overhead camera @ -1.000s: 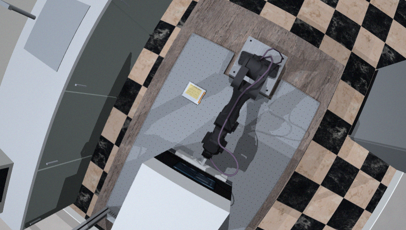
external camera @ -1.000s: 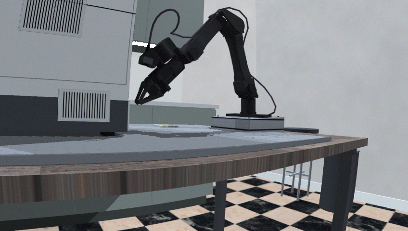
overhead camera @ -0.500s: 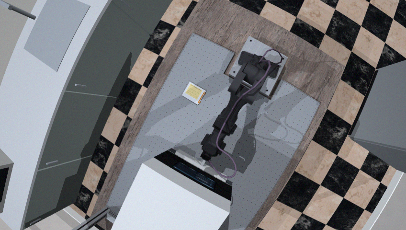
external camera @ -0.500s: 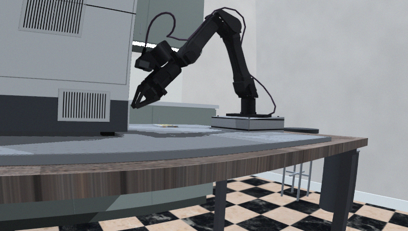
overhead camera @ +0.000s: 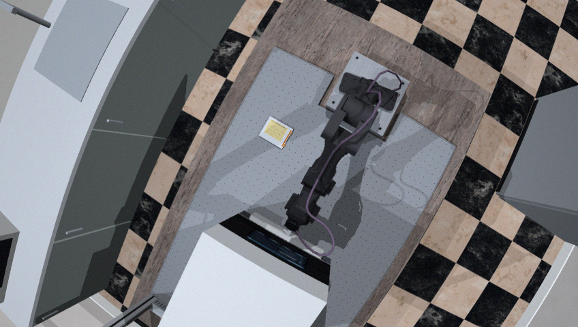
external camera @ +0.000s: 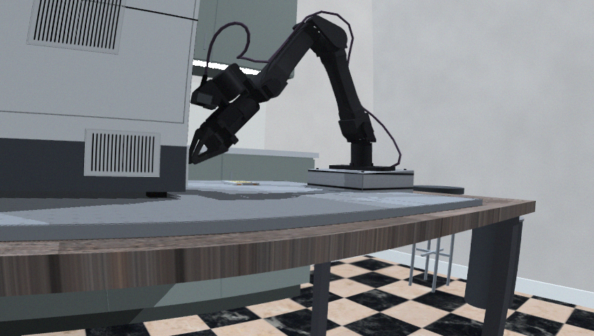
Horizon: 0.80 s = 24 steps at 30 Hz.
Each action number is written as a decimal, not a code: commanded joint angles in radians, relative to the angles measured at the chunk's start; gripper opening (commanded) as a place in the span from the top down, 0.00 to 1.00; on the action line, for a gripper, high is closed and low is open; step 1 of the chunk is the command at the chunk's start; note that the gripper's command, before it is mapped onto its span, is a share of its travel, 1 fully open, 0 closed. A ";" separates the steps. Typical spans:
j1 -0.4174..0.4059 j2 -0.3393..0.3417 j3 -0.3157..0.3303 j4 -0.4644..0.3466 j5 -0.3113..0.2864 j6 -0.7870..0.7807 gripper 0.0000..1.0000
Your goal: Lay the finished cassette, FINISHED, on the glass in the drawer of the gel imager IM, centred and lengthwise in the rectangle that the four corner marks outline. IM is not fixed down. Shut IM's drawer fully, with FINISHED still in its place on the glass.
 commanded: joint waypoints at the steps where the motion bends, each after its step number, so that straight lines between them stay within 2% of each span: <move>1: 0.002 0.011 0.041 0.019 0.007 0.006 0.65; 21: 0.010 0.101 0.105 0.039 0.009 0.007 0.65; 23: 0.009 0.090 0.105 0.034 0.008 0.007 0.65; 24: 0.000 0.085 0.086 0.036 0.004 0.002 0.65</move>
